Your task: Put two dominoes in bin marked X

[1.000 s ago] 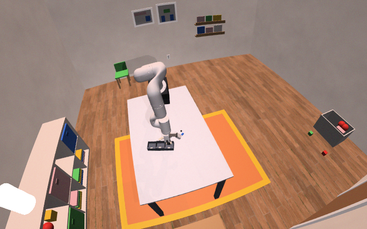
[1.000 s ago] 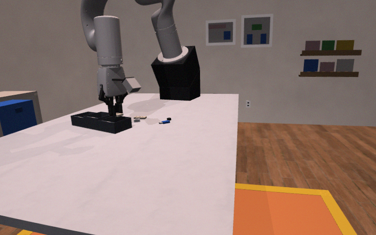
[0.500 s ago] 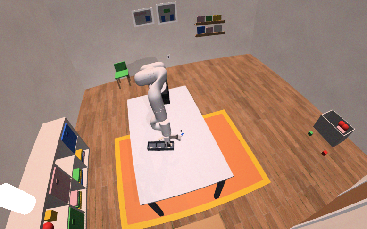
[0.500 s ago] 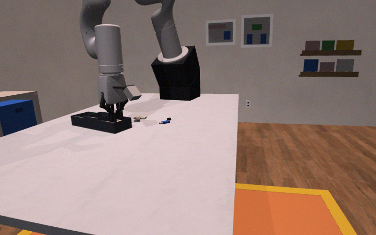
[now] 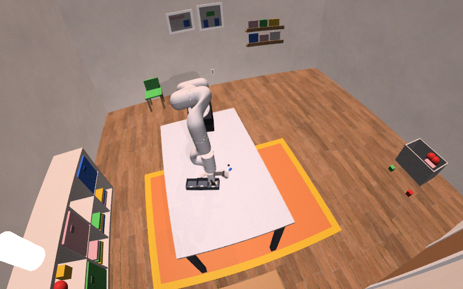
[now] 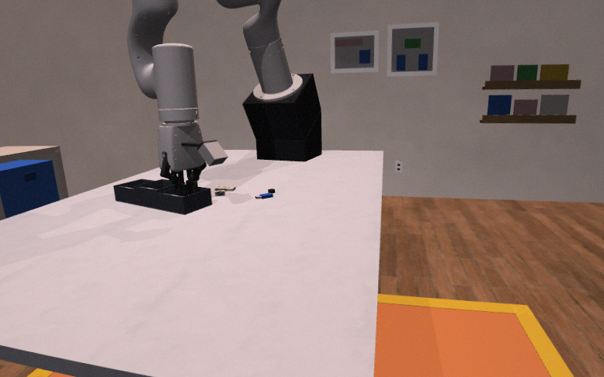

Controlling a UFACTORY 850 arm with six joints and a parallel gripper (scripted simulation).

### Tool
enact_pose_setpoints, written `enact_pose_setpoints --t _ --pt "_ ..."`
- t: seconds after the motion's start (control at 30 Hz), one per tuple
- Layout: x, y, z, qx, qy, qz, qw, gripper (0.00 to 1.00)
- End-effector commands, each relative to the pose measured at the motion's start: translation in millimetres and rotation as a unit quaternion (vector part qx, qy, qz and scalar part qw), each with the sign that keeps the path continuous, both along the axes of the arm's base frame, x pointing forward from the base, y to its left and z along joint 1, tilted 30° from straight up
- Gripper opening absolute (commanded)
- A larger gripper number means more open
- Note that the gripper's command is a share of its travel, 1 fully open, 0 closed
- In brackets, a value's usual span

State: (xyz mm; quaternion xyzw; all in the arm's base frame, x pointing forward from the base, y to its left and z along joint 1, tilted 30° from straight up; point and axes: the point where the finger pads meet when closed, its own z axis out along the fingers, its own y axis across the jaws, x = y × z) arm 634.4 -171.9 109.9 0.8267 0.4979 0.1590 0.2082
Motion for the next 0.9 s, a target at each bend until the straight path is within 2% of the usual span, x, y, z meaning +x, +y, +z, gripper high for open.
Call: enact_pose_setpoints --t 0.0,0.03,0.6,0.87 --pt "0.4 -0.1 0.6 0.0 -0.001 0.0 1.0 0.0" --pt "0.4 -0.1 0.6 0.0 -0.001 0.0 1.0 0.31" --pt "0.4 -0.1 0.7 0.0 -0.001 0.0 1.0 0.31" --pt "-4.7 1.9 9.8 0.0 -0.001 0.0 1.0 0.31"
